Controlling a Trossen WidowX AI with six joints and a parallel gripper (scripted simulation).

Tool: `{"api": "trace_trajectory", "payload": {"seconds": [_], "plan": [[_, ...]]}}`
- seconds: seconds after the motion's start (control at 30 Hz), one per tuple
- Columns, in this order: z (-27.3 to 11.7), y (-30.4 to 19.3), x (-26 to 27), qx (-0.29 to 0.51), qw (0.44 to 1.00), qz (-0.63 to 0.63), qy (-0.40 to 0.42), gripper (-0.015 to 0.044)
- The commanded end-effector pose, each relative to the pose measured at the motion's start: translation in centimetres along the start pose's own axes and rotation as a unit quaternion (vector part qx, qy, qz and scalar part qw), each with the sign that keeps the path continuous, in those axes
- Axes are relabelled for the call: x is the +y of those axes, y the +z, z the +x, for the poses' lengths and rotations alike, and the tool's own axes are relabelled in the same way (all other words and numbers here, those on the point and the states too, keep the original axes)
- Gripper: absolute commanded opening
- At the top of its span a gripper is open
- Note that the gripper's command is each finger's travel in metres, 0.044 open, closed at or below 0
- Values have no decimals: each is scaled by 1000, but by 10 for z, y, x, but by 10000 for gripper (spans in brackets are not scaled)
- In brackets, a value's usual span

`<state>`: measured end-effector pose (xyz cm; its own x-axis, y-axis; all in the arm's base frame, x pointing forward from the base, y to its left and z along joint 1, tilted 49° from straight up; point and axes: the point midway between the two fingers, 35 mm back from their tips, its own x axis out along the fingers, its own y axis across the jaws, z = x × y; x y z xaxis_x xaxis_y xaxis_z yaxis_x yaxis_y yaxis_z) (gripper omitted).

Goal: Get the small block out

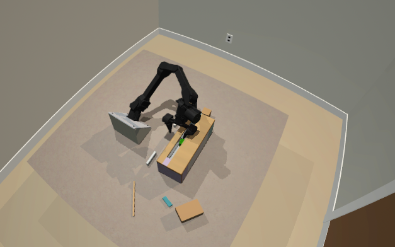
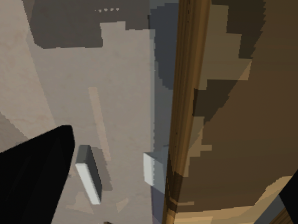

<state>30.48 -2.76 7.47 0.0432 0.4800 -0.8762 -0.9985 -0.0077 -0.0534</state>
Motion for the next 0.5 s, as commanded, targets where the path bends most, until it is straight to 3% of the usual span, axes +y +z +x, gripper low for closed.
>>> {"api": "trace_trajectory", "payload": {"seconds": [0.0, 0.3, 0.47], "plan": [[7, -11, 2, 1, 1000, 0, 5, 400], [15, -35, 2, 2, 1000, 0, 5, 400], [12, -26, 4, 1, 1000, 0, 5, 400]]}}
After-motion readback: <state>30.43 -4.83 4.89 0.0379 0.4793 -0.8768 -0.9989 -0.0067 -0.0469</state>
